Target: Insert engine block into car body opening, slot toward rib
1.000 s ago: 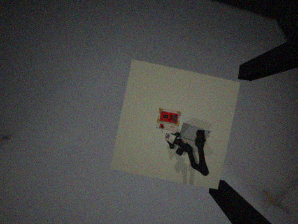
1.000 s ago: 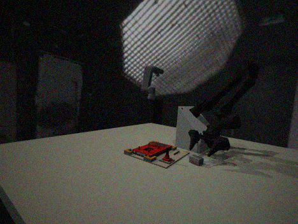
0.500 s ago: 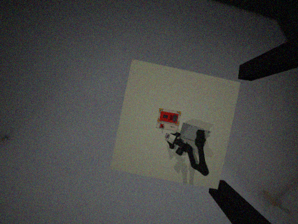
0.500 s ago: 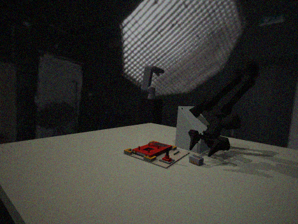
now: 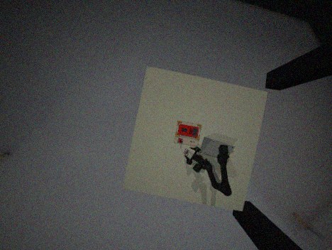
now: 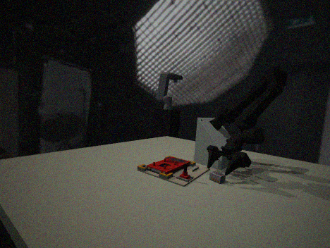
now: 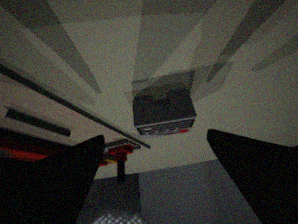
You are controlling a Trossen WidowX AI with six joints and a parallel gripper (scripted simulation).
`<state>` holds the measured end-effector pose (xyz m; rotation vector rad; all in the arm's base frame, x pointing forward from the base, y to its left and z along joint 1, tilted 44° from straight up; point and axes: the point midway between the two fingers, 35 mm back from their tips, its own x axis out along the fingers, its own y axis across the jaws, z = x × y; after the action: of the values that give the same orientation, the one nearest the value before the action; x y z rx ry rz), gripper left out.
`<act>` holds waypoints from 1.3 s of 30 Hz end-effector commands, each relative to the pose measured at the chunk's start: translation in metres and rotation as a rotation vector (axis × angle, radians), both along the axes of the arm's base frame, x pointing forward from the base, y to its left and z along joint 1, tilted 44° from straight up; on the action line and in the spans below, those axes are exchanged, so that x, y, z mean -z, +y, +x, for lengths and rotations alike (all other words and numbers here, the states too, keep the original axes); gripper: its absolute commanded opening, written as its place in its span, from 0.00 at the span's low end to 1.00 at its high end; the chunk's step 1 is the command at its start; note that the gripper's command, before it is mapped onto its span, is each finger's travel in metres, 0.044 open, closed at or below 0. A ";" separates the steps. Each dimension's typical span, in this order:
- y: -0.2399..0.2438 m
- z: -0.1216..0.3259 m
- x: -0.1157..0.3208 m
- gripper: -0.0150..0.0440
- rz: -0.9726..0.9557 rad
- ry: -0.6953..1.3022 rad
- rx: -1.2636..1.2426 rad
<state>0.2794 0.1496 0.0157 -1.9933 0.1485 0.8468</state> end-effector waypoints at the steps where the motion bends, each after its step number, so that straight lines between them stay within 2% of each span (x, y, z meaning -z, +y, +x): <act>1: -0.001 0.004 0.003 1.00 0.048 0.053 0.026; 21: -0.008 0.012 0.013 1.00 0.380 0.456 0.204; 39: -0.016 0.012 -0.005 1.00 0.731 0.856 0.432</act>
<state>0.2903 0.1345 0.0165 -0.8730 0.6067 1.1873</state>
